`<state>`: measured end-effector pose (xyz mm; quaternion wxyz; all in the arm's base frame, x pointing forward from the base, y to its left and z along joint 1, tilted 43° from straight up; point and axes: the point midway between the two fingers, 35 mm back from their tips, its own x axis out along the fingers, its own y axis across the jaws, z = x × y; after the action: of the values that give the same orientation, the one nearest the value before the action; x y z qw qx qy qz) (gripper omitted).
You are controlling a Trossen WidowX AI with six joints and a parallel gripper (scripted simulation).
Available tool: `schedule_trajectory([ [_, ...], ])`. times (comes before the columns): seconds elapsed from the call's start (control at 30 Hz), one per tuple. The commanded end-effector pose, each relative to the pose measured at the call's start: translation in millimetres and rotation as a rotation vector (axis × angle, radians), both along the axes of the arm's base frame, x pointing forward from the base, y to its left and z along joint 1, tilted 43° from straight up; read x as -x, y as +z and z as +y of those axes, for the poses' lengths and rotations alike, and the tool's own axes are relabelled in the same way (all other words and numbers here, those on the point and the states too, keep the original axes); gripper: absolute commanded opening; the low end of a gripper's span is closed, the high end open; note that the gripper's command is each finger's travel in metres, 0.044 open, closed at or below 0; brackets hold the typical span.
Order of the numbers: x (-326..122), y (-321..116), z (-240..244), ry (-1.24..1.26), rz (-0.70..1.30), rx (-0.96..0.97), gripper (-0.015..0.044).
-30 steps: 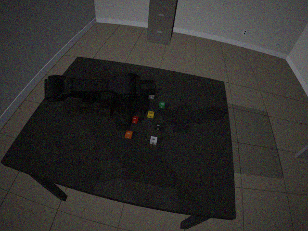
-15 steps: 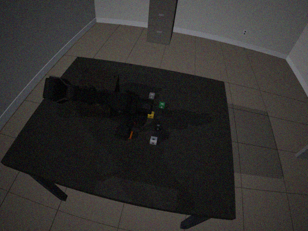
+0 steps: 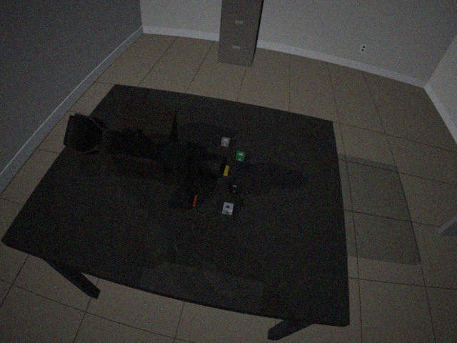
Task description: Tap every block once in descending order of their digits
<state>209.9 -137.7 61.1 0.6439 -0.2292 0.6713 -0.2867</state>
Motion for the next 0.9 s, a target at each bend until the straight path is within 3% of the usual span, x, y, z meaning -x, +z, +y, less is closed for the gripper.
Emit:
schedule_trajectory([
  [0.0, 1.8, -3.2, -2.1, 0.001, 0.015, 0.003, 0.002],
  [0.37, -1.2, 20.0, 19.9, 0.002, 0.014, 0.0, 0.002],
  [0.57, -7.6, 70.5, 67.9, 0.002, 0.015, -0.004, 0.002],
  [0.7, -6.9, 77.3, 73.5, 0.001, 0.016, -0.002, 0.002],
  [0.87, -50.3, 73.4, 83.9, 0.001, 0.013, -0.003, 0.002],
])
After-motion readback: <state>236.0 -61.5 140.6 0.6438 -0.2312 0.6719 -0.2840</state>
